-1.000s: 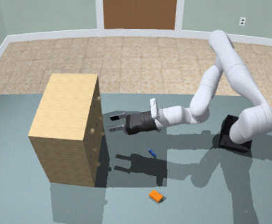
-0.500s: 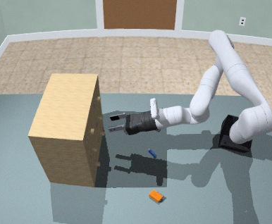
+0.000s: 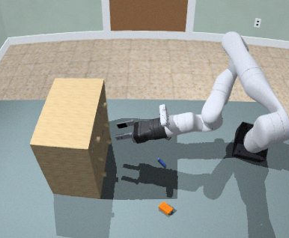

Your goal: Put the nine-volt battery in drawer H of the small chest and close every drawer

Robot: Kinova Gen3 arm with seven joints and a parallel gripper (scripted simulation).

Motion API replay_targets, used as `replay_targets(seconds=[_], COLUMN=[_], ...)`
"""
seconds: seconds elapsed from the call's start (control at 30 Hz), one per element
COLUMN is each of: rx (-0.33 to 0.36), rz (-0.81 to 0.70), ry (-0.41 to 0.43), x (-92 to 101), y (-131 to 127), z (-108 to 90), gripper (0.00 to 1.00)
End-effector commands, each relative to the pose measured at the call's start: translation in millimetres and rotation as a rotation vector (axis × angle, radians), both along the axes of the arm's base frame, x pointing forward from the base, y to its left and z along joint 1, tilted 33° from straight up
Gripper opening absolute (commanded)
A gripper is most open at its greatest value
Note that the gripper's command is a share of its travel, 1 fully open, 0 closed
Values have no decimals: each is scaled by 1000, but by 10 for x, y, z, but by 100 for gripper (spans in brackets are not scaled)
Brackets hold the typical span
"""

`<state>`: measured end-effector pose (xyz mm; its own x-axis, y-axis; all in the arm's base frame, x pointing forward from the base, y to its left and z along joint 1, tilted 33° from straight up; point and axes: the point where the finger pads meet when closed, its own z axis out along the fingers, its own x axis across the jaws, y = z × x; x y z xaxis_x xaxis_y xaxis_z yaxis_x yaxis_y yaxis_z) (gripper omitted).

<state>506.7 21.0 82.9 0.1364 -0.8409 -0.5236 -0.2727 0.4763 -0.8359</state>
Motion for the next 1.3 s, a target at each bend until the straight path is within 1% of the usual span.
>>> replay_targets(seconds=[0.0,0.4,0.6,0.83,0.9,1.27], rx=[-3,-7,-13,-27,-27,-54], rz=[1,23,47,90,90,183], ry=[0,32,71,138,138,286], x=[2,-15,-47,-103,-103,-214], y=[-11,-32,-51,-81,-81,-164], z=[14,38,65,109,109,205], gripper=[100,100,100,100,100,100])
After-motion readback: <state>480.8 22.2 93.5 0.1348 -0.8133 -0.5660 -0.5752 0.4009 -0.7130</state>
